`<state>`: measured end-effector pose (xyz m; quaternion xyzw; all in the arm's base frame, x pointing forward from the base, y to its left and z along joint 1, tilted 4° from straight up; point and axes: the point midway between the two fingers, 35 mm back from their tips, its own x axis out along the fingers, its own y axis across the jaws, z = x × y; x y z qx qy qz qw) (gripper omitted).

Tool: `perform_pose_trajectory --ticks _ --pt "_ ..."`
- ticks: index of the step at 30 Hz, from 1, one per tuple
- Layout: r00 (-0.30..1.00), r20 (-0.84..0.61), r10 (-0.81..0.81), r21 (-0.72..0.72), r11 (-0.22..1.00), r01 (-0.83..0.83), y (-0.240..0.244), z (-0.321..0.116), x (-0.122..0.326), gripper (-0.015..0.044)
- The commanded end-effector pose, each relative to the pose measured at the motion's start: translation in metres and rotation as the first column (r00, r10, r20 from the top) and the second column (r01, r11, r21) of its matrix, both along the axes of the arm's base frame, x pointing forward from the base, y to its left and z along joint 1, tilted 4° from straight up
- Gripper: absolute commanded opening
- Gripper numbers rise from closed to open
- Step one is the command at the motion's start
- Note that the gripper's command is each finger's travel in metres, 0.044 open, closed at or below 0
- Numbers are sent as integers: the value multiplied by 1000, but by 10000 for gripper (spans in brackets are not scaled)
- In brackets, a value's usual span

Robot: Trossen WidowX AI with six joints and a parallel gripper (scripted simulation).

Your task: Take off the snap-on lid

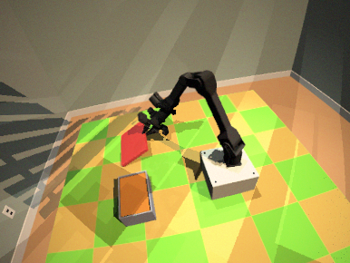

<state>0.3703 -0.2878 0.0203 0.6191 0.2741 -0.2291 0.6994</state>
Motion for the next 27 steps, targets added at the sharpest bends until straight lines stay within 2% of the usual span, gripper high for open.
perform_pose_trajectory --ticks 1,27 --pt "1000 10 8 -2 1000 -8 0 -2 1 0" --pt "1000 9 8 -2 1000 -8 -1 -23 0 0"
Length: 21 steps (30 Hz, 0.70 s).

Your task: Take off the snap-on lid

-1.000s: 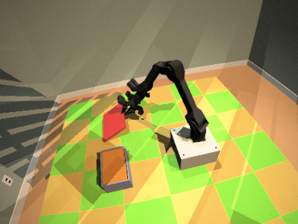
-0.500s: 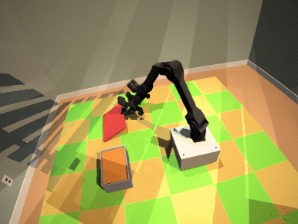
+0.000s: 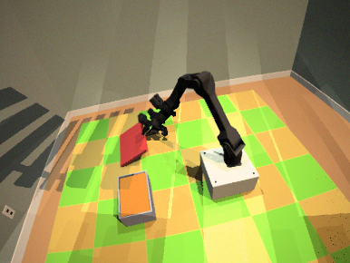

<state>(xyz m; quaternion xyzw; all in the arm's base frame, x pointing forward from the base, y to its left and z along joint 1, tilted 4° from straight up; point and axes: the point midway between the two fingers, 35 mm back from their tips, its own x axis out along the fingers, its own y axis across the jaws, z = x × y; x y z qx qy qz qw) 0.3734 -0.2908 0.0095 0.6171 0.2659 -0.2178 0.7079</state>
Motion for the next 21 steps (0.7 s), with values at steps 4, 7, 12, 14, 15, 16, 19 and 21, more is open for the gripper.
perform_pose_trajectory --ticks 4,7,12,14,15,16,19,21 --pt "1000 -20 -2 9 1000 3 1 -15 -3 0" --pt "1000 -20 -2 9 1000 3 1 -18 -3 0" --pt "1000 -20 -2 9 1000 3 1 -22 -3 0" --pt "1000 -20 -2 9 1000 3 1 -23 -3 0" --pt "1000 -20 -2 9 1000 3 1 -24 -3 0" --pt "1000 -20 -2 9 1000 3 1 -25 -3 0" --pt "1000 -20 -2 9 1000 3 0 -26 -3 0" --pt "1000 -2 -1 -3 1000 1 -3 -14 0 26"
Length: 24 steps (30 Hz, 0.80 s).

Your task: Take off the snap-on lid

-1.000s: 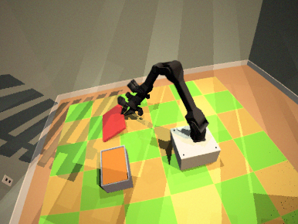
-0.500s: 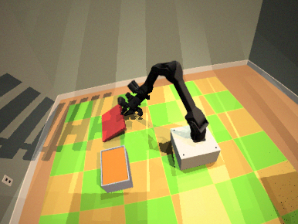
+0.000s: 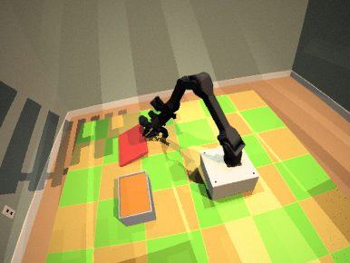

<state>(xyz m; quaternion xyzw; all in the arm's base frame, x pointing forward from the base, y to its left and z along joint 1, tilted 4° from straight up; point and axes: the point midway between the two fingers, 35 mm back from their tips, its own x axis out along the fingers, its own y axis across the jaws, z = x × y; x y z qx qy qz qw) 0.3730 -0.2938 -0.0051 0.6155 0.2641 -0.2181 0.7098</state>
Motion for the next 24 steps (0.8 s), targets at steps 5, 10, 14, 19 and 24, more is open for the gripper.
perform_pose_trajectory --ticks 5,10,14,19,24 --pt "1000 -22 -2 14 1000 2 -1 3 1 157" --pt "1000 -22 -2 14 1000 2 -1 3 1 275" --pt "1000 -22 -2 14 1000 2 0 1 -5 354" --pt "1000 -23 -2 14 1000 2 0 0 -15 440" --pt "1000 -24 -2 14 1000 2 -2 0 -25 440"
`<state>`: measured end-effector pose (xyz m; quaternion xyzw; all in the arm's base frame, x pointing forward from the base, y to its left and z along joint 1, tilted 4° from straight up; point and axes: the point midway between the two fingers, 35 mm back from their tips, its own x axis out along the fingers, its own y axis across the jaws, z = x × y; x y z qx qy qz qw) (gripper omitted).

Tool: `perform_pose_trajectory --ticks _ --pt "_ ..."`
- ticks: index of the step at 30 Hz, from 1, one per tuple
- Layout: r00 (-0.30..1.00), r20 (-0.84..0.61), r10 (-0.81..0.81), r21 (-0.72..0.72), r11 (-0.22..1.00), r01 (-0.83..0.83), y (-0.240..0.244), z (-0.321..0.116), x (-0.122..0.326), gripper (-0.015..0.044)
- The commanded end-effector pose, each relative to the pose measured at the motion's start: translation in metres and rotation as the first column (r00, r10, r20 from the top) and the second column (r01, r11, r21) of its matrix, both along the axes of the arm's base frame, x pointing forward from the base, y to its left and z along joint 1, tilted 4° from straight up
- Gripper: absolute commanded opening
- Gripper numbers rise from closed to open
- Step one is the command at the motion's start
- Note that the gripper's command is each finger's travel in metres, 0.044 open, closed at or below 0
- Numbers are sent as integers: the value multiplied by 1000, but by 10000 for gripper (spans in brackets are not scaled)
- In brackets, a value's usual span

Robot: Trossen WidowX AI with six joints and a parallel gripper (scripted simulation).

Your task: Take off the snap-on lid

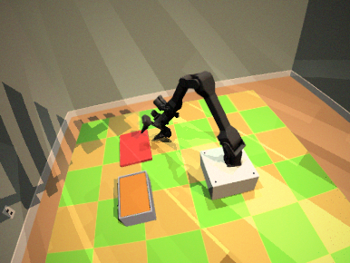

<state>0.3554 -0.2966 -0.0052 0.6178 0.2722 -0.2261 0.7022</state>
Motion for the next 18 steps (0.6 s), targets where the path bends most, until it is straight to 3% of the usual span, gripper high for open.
perform_pose_trajectory --ticks 1,18 --pt "1000 0 4 2 1000 -4 1 0 -10 440" --pt "1000 -3 4 2 1000 -4 -3 1 -44 440"
